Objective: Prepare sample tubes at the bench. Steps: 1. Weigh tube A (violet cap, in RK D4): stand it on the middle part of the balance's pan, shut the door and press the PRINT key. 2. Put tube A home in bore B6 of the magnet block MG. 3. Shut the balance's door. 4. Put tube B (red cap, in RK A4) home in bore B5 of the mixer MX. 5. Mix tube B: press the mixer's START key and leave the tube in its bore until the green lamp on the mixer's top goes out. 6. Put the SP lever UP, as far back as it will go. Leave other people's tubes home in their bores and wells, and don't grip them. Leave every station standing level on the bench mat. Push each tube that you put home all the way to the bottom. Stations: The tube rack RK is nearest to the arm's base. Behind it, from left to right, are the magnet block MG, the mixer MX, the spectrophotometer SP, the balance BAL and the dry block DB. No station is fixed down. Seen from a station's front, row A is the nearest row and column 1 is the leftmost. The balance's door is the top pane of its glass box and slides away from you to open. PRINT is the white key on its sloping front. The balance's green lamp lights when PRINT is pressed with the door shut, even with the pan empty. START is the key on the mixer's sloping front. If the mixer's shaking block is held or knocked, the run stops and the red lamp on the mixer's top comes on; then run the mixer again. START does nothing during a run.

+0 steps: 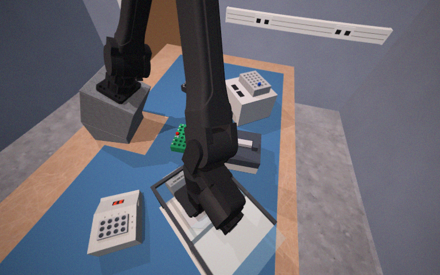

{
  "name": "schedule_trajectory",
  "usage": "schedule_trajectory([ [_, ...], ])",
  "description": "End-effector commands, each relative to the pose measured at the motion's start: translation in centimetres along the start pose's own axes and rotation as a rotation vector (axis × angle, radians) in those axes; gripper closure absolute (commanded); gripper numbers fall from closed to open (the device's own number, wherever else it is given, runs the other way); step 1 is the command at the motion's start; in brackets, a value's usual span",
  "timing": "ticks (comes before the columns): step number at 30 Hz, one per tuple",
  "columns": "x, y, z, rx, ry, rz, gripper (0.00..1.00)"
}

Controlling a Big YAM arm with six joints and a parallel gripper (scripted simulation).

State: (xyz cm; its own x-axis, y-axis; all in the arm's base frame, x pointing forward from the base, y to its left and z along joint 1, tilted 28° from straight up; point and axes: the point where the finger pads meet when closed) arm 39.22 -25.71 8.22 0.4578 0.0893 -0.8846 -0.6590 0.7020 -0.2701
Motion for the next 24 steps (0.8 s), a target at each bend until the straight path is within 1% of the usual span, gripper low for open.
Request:
schedule_trajectory([
  [1, -0.7, -1.1, 0.4, -0.002, -0.002, -0.03, 0.91],
  [14, -0.7, -1.1, 0.4, -0.002, -0.002, -0.03, 0.91],
  [15, -0.1, -0.3, 0.8, -0.003, -0.004, -0.023, 0.91],
  [17, 0.5, -0.1, 0.6, 0.001, -0.002, -0.011, 0.91],
  [20, 0.8, -0.3, 0.5, 0.004, -0.001, -0.009, 0.91],
  [21, -0.3, -1.1, 0.4, -0.002, -0.002, -0.03, 0.91],
  [24, -0.3, -1.1, 0.4, -0.002, -0.002, -0.03, 0.91],
])
Point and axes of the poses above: the point where the finger pads meet when closed, its own x axis out along the fingers, its own z axis across the jaws, y = z × x, and after that the axes turned 12 degrees about x, right-handed
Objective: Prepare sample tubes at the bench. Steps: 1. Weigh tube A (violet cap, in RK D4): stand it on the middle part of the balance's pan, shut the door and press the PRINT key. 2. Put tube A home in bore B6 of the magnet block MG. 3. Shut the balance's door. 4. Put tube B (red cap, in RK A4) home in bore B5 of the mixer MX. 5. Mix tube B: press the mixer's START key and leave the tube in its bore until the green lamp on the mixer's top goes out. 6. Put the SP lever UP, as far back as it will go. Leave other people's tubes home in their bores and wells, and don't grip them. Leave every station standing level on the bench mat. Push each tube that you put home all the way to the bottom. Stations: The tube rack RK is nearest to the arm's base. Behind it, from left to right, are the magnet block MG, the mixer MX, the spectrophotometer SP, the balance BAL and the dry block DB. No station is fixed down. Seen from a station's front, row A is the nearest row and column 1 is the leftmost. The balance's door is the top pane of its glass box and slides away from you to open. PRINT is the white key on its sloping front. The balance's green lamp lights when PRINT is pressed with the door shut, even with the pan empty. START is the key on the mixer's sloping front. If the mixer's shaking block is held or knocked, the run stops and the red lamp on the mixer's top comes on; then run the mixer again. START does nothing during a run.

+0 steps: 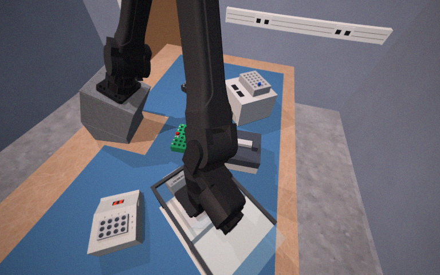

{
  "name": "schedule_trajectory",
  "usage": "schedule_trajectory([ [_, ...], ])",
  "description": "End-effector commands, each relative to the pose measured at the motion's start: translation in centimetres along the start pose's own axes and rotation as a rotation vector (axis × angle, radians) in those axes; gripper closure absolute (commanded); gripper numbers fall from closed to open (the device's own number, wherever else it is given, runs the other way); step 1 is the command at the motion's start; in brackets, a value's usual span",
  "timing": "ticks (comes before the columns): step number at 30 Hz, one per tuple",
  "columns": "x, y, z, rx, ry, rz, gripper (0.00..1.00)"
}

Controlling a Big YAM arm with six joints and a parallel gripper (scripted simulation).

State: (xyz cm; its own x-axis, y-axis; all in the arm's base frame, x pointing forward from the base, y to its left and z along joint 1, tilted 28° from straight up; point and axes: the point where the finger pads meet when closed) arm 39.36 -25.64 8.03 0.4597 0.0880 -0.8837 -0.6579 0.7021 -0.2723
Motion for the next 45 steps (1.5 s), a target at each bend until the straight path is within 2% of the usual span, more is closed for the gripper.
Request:
schedule_trajectory([
  [1, -0.5, -1.1, 0.3, -0.002, -0.001, -0.028, 0.91],
  [42, -0.5, -1.1, 0.3, -0.002, -0.001, -0.028, 0.91],
  [43, 0.4, -0.4, 0.4, 0.004, -0.001, -0.012, 0.91],
  [45, 0.9, 0.0, 0.3, 0.005, 0.0, 0.0, 0.91],
])
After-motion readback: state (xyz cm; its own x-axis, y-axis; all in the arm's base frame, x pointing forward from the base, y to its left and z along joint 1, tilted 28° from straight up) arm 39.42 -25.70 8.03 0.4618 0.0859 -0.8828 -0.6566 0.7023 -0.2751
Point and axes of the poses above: the point where the finger pads meet when closed, its own x axis out along the fingers, its own z axis across the jaws, y = z × x, and after that the axes turned 12 degrees about x, right-handed
